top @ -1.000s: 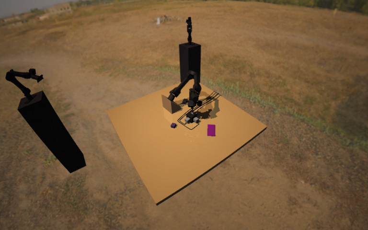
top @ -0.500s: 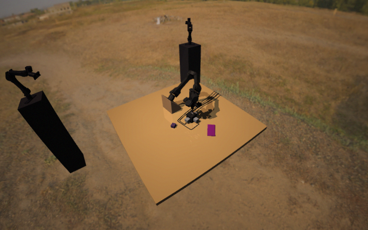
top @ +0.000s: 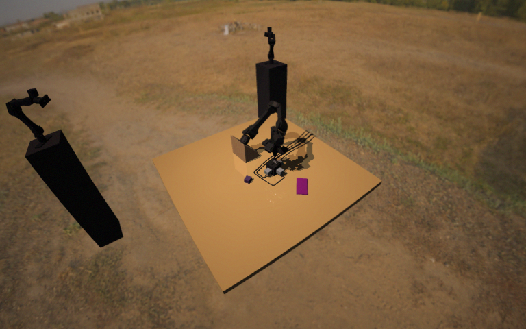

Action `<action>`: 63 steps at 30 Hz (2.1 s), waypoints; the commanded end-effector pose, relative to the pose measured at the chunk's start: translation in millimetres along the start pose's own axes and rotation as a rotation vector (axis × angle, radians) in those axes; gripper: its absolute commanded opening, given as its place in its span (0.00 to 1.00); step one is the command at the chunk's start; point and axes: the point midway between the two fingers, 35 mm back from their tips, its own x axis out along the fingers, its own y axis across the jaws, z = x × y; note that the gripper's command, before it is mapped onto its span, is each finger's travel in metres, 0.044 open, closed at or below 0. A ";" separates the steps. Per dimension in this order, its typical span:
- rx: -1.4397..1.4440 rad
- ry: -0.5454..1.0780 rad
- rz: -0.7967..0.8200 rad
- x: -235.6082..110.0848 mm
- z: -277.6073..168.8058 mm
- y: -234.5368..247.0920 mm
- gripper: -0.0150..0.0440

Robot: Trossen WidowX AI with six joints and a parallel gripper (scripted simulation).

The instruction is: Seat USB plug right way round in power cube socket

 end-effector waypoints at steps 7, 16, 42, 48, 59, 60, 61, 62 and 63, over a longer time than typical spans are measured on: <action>0.004 0.006 0.000 1.0 -0.7 0.0 0.25; 0.009 0.011 0.000 2.0 -1.4 -0.1 0.25; 0.022 0.028 0.000 5.0 -3.4 -0.2 0.25; 0.026 0.032 0.000 5.7 -3.8 -0.2 0.25; 0.031 0.040 0.000 7.0 -4.7 -0.2 0.25; 0.032 0.040 0.000 7.1 -4.8 -0.2 0.25; 0.032 0.041 0.000 7.2 -4.9 -0.3 0.25; 0.033 0.042 0.000 7.4 -4.9 -0.3 0.25; 0.033 0.042 0.000 7.5 -5.0 -0.3 0.25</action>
